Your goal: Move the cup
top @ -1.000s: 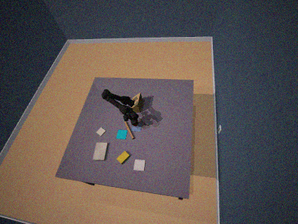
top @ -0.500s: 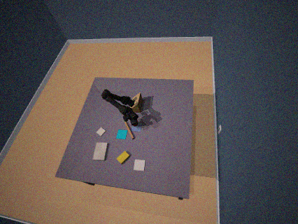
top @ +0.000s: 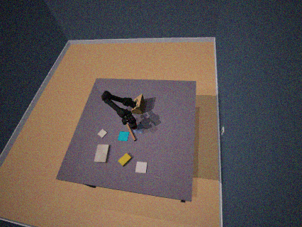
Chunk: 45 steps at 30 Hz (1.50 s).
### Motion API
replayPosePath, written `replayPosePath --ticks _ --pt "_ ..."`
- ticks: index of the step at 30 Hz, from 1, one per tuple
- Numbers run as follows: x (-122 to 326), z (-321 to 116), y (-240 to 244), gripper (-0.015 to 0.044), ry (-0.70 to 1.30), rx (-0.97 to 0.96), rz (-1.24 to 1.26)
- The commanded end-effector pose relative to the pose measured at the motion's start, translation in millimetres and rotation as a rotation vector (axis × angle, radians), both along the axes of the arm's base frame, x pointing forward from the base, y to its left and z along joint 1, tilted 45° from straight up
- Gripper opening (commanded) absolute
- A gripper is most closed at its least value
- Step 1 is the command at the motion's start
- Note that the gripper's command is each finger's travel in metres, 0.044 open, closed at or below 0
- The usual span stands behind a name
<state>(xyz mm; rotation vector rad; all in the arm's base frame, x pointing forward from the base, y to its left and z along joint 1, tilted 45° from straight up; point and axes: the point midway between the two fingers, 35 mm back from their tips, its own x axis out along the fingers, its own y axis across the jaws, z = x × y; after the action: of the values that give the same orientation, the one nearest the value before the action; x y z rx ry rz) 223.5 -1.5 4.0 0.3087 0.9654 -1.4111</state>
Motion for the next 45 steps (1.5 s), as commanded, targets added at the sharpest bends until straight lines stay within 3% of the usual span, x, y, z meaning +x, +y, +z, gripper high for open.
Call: replayPosePath --ticks 1,45 --pt "6.9 6.1 -3.8 0.0000 -0.009 0.002 0.006" --pt "63.6 70.6 -75.5 0.0000 -0.012 -0.003 0.005"
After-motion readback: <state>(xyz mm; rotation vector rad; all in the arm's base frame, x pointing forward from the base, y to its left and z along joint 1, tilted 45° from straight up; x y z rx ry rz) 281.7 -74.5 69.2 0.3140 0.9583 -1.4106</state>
